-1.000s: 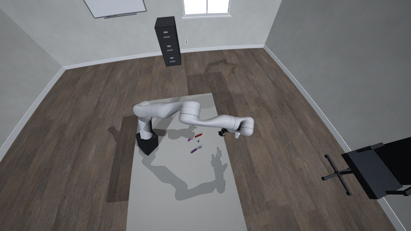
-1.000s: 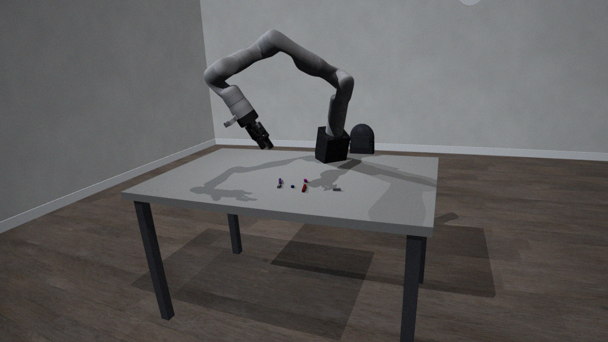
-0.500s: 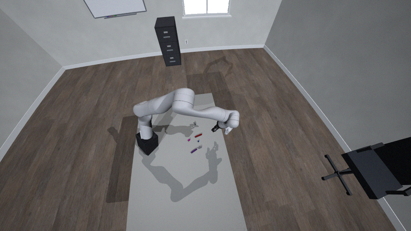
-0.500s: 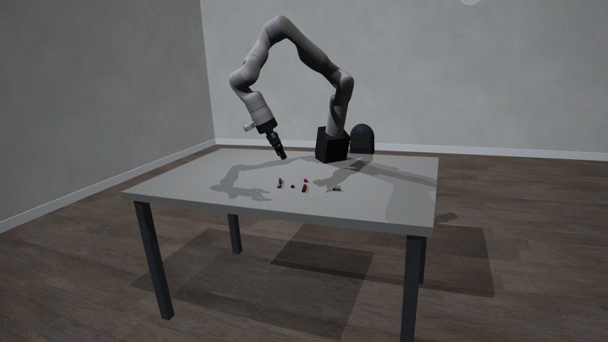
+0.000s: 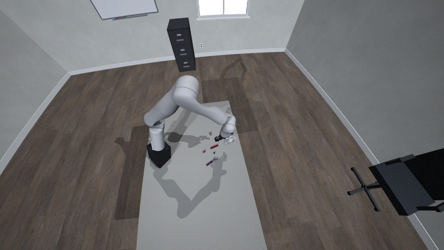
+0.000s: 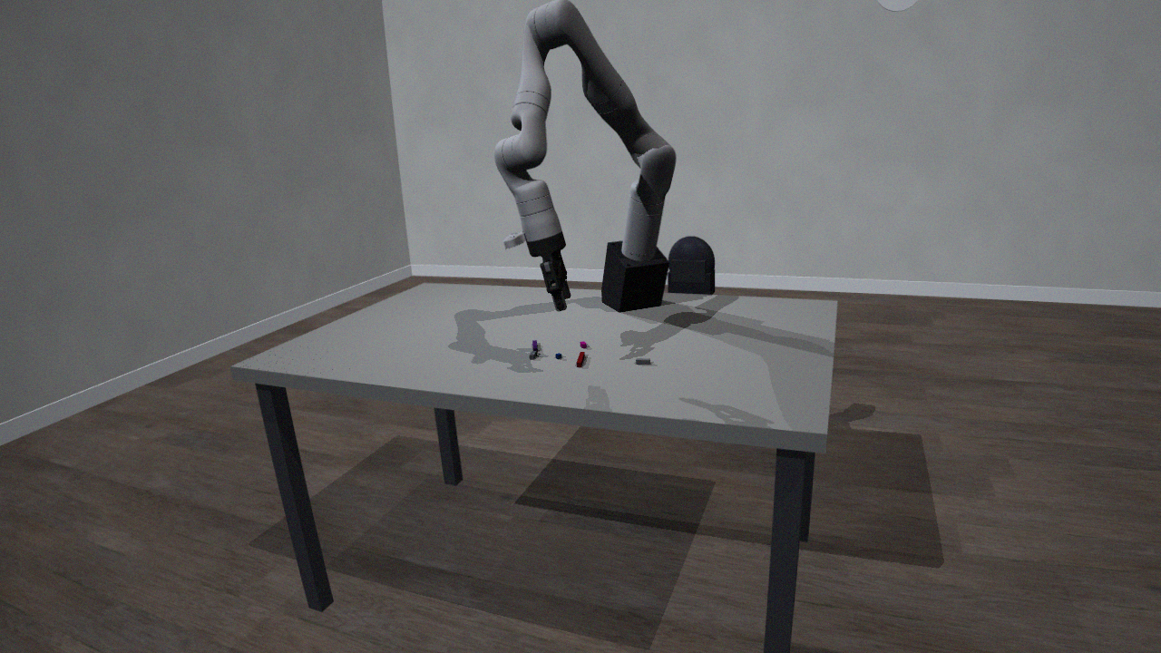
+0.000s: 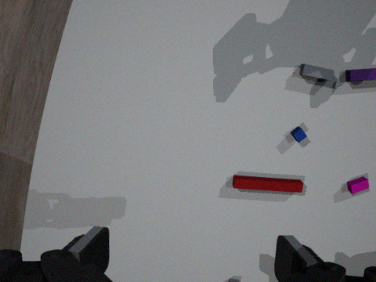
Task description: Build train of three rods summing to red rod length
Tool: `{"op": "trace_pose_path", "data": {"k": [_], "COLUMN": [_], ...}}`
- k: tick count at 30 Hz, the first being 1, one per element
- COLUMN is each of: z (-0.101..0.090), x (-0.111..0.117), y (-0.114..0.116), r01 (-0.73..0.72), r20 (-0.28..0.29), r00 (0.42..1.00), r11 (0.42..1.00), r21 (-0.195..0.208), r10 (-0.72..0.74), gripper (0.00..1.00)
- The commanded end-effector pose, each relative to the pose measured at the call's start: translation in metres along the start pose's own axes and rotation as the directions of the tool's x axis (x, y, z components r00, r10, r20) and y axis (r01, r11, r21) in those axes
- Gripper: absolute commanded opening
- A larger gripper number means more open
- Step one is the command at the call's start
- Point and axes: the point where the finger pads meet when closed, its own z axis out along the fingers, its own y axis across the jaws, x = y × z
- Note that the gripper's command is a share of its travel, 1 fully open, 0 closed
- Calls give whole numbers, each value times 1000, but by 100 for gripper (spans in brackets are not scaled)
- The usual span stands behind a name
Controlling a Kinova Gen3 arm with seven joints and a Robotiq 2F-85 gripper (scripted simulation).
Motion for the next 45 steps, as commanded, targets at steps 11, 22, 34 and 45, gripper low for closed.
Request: {"op": "trace_pose_path", "data": {"k": [11,22,34,45], "z": [3,2,2,2], "x": [-15,-17,-18,-18], "y": [90,119,123,123], "r01": [-212,-279,-289,-289], "r20": [-157,-202,-209,-209], "r00": [964,937,932,932], "r11": [977,959,955,955], "r21": [32,56,60,60], "r10": [214,285,295,295], "gripper": [100,100,100,100]}}
